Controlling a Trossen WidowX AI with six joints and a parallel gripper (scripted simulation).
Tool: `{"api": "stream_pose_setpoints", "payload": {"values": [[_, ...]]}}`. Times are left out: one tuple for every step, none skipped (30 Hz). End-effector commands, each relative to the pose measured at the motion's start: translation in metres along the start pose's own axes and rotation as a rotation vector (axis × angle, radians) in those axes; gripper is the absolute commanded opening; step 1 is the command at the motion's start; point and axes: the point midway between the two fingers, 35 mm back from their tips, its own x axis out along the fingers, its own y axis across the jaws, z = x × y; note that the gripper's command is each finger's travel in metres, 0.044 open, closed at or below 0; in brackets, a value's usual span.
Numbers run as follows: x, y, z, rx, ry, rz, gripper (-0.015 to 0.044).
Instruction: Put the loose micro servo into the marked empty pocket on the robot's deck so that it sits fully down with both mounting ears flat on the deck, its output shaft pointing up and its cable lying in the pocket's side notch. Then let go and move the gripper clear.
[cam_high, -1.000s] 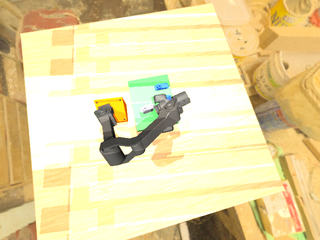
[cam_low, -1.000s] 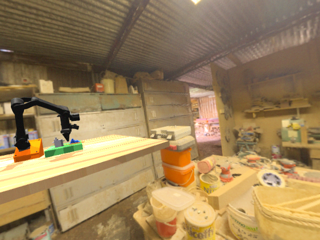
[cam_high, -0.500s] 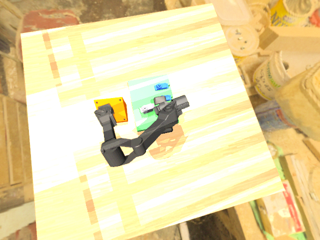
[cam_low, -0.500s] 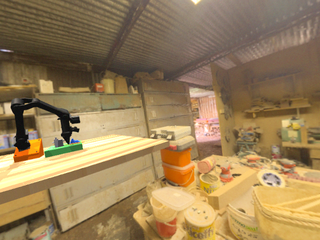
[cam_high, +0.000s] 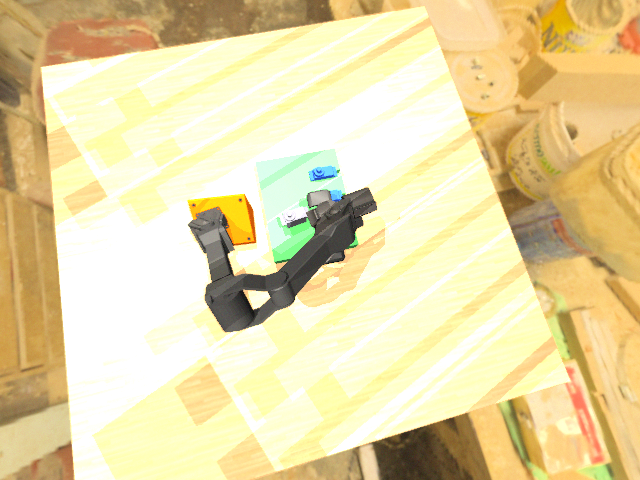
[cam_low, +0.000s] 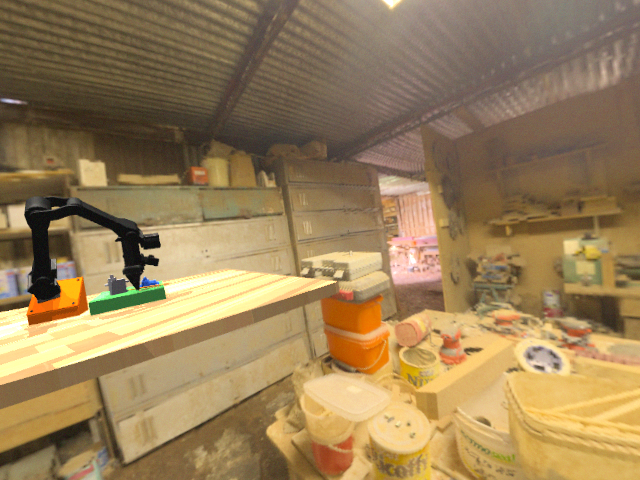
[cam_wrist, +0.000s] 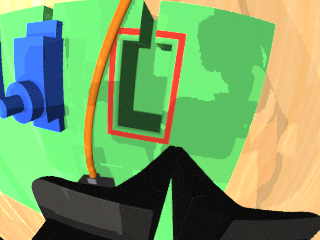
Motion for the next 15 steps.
{"api": "stream_pose_setpoints", "payload": {"values": [[0.002, 0.007, 0.000, -0.005, 0.005, 0.000, 0.0000], [0.001, 0.009, 0.001, -0.005, 0.005, 0.001, 0.0000], [0.001, 0.011, 0.001, -0.005, 0.004, 0.001, 0.0000], [0.001, 0.012, 0.001, -0.005, 0.004, 0.001, 0.0000], [0.001, 0.014, 0.001, -0.005, 0.004, 0.002, 0.0000], [0.001, 0.016, 0.001, -0.005, 0.004, 0.002, 0.0000], [0.001, 0.017, 0.001, -0.005, 0.004, 0.002, 0.0000], [0.001, 0.019, 0.001, -0.005, 0.004, 0.002, 0.0000], [0.001, 0.021, 0.001, -0.005, 0.004, 0.002, 0.0000], [0.001, 0.022, 0.001, -0.005, 0.004, 0.003, 0.0000], [0.001, 0.024, 0.002, -0.005, 0.004, 0.003, 0.0000], [0.001, 0.026, 0.002, -0.005, 0.004, 0.003, 0.0000], [0.001, 0.027, 0.002, -0.005, 0.004, 0.003, 0.0000], [0.001, 0.029, 0.002, -0.005, 0.004, 0.003, 0.0000], [0.001, 0.030, 0.002, -0.005, 0.004, 0.004, 0.0000]]}}
